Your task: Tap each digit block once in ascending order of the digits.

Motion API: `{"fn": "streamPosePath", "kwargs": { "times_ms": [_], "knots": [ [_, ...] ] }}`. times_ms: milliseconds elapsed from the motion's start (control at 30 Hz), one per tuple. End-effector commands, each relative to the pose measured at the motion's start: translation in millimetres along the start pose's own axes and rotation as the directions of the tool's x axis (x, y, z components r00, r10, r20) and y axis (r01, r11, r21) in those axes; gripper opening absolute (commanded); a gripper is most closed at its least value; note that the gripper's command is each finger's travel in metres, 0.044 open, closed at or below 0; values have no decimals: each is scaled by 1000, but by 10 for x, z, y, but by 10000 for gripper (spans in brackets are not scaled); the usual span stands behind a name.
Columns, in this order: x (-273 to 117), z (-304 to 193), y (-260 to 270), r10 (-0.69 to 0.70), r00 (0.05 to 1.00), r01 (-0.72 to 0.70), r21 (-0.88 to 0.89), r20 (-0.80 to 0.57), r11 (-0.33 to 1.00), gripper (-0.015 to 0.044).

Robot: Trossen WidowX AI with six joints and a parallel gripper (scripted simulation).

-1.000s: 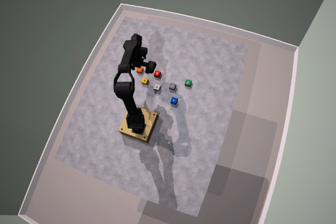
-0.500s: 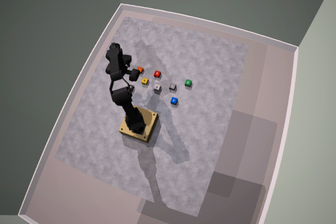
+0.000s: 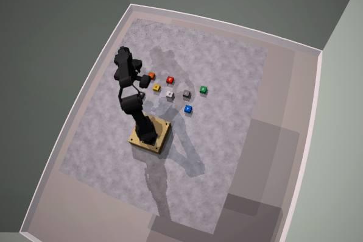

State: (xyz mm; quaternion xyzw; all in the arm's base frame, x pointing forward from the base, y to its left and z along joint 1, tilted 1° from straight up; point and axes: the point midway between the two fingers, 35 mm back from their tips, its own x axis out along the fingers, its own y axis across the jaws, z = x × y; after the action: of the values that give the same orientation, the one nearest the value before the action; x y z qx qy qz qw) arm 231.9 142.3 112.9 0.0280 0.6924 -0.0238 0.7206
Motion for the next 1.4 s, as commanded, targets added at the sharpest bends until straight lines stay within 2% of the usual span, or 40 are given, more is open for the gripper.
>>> {"fn": "streamPosePath", "kwargs": {
  "times_ms": [0,233,400,1100,1367],
  "knots": [
    [-7,91,8,-2,1000,2,6,9,1000,400],
    [-30,940,-10,-11,999,11,17,30,1000,400],
    [-36,1363,-78,-2,1000,2,4,17,1000,400],
    [-36,1384,-109,-2,1000,2,3,17,1000,400],
    [-39,1402,-1259,-13,1000,13,3,17,1000,400]
  ]
}}
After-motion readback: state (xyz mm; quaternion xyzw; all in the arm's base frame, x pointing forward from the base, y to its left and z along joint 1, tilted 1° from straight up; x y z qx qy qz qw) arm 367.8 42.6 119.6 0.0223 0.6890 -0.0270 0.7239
